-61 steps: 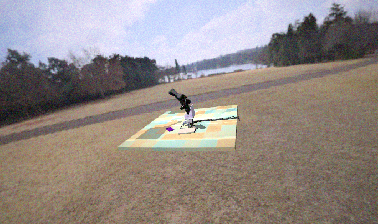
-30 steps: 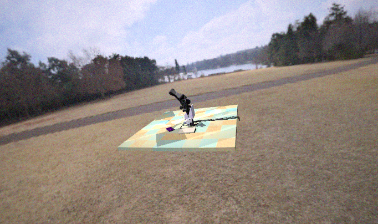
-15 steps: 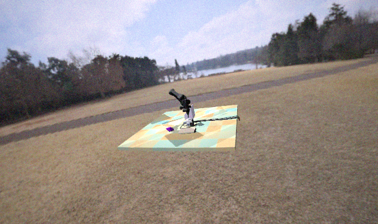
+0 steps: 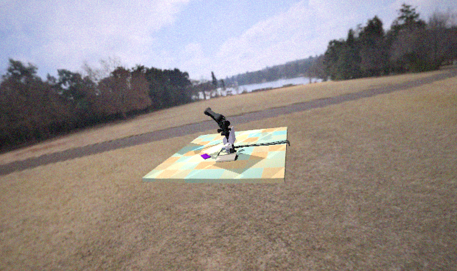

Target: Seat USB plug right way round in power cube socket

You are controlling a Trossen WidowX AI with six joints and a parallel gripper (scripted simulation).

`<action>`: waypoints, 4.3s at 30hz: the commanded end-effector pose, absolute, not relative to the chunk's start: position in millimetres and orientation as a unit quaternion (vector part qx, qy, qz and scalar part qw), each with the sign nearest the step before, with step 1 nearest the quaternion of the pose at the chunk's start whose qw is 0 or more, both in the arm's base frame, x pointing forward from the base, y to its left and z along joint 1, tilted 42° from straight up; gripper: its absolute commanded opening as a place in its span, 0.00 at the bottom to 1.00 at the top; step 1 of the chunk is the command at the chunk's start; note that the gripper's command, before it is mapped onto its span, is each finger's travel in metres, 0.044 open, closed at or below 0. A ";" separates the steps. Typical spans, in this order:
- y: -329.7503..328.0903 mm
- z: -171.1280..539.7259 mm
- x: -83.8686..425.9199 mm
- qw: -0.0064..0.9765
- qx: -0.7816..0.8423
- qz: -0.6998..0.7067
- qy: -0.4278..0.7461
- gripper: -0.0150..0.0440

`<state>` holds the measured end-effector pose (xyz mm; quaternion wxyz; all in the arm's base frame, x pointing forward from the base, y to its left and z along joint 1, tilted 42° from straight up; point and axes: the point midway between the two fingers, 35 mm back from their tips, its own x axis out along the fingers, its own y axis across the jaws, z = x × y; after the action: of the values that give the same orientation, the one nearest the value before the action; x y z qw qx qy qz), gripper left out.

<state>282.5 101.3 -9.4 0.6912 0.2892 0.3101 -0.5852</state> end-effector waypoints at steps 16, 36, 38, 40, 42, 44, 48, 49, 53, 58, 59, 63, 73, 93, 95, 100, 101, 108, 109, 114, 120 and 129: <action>101.0 -12.3 282.7 0.689 0.292 -0.582 0.317 0.25; 100.4 -14.8 283.0 0.687 0.296 -0.580 0.322 0.25; 100.3 -15.1 283.0 0.687 0.296 -0.580 0.323 0.25; 100.2 -15.3 283.1 0.687 0.296 -0.580 0.323 0.25; 100.2 -15.6 283.1 0.687 0.296 -0.579 0.324 0.25; 100.1 -15.9 283.1 0.687 0.297 -0.579 0.324 0.25; 100.0 -16.4 283.2 0.686 0.297 -0.579 0.326 0.25; 100.0 -16.5 283.2 0.686 0.298 -0.578 0.326 0.25; 99.8 -17.0 283.3 0.686 0.298 -0.578 0.327 0.25; 99.7 -17.7 283.4 0.685 0.299 -0.577 0.328 0.25; 99.6 -17.8 283.4 0.685 0.299 -0.577 0.328 0.25; 99.5 -18.3 283.5 0.685 0.300 -0.577 0.329 0.25; 99.2 -19.6 283.6 0.684 0.301 -0.576 0.332 0.25; 98.0 -21.7 283.9 0.683 0.302 -0.575 0.334 0.25; 97.8 -21.9 284.0 0.683 0.302 -0.575 0.334 0.25; 97.4 -22.3 284.0 0.683 0.302 -0.575 0.334 0.25; 97.4 -22.4 284.1 0.683 0.302 -0.575 0.334 0.25; 96.8 -23.0 284.2 0.683 0.302 -0.575 0.334 0.25; 96.7 -23.1 284.2 0.683 0.302 -0.575 0.334 0.25; 96.3 -23.6 284.3 0.683 0.302 -0.575 0.334 0.25; 95.9 -24.1 284.3 0.683 0.302 -0.575 0.334 0.25; 95.2 -24.9 284.5 0.683 0.302 -0.575 0.334 0.25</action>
<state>284.4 95.5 -24.1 0.6827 0.3031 0.3328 -0.5756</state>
